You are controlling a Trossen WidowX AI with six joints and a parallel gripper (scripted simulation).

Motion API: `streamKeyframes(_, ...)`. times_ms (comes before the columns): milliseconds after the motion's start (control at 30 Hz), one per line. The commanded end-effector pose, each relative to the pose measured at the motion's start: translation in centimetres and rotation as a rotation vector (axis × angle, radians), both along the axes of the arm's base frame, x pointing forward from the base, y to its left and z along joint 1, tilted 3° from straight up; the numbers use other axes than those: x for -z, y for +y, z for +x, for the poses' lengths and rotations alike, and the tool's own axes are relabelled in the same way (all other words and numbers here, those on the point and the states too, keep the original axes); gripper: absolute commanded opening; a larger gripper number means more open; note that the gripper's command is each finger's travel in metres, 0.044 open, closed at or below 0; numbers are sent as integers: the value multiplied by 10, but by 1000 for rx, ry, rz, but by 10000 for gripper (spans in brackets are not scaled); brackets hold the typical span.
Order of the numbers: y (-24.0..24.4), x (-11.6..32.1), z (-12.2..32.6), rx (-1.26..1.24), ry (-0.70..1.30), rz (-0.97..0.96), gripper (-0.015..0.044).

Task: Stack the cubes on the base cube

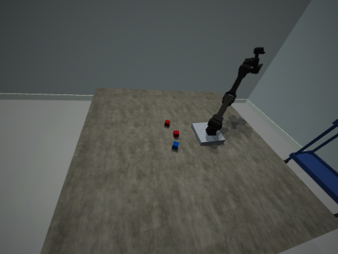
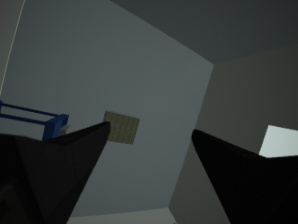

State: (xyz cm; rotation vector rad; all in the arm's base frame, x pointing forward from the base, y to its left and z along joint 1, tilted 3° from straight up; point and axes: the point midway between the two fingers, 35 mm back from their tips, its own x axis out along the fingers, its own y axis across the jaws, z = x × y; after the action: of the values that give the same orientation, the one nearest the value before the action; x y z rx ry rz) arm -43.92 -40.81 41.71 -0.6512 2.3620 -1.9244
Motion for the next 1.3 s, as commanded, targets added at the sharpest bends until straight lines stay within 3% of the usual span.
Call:
streamKeyframes(0,1,-1,0,1,2,-1,374)
streamKeyframes(133,20,-29,2,19,62,-36,269)
streamKeyframes(167,29,-41,3,28,90,-51,265)
streamKeyframes(433,108,-136,26,114,326,-165,265)
streamKeyframes(700,198,-220,78,231,589,-267,265)
streamKeyframes(1000,294,-287,164,386,884,-370,265)
streamKeyframes(1267,372,-320,265,542,1159,-463,265)
